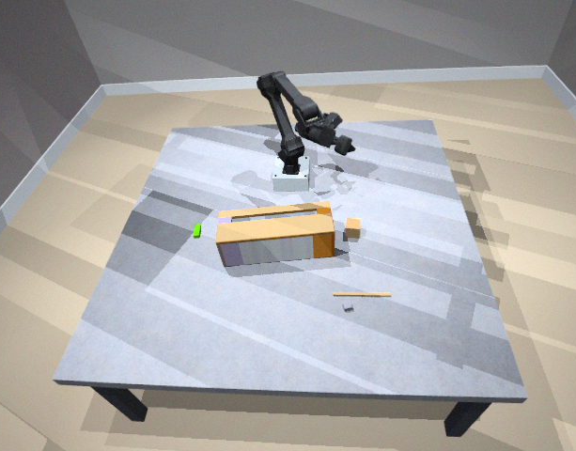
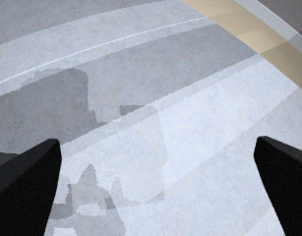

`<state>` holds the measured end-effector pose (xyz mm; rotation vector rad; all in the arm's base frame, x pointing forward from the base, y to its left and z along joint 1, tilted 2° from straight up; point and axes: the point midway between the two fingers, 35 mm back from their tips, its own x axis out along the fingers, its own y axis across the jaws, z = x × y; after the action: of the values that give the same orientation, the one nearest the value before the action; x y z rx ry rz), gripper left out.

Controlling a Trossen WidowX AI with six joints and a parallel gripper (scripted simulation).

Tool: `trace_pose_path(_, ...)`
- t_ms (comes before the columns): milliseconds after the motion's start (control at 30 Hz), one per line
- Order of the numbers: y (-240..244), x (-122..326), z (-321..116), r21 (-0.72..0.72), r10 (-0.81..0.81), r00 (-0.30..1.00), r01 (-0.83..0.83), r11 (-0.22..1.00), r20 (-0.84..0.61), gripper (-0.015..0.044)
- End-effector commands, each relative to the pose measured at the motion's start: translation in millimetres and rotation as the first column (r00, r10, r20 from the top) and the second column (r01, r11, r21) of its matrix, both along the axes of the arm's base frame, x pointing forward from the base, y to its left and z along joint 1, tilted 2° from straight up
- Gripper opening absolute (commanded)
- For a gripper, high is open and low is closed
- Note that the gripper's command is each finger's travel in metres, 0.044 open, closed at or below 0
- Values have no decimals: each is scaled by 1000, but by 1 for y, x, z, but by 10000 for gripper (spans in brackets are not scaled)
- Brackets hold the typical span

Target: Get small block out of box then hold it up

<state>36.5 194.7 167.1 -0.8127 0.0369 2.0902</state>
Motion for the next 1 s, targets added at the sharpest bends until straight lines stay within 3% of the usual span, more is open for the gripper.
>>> trace_pose_path(0, -10, 76, -2, -409, -579, 775, 457, 790, -252, 400)
trace_pose_path(233, -38, 134, -5, -706, -916, 293, 586, 397, -273, 400)
trace_pose_path(467, -83, 185, -12, -903, -948, -293, 428, -16, -122, 400)
trace_pose_path(600, -115, 209, -17, -954, -811, -585, 231, -192, 21, 400)
trace_pose_path(733, -151, 228, -23, -957, -578, -795, -11, -291, 185, 400)
trace_pose_path(867, -191, 242, -31, -916, -282, -893, -265, -302, 351, 400)
trace_pose_path(967, -223, 248, -37, -861, -42, -884, -441, -252, 465, 400)
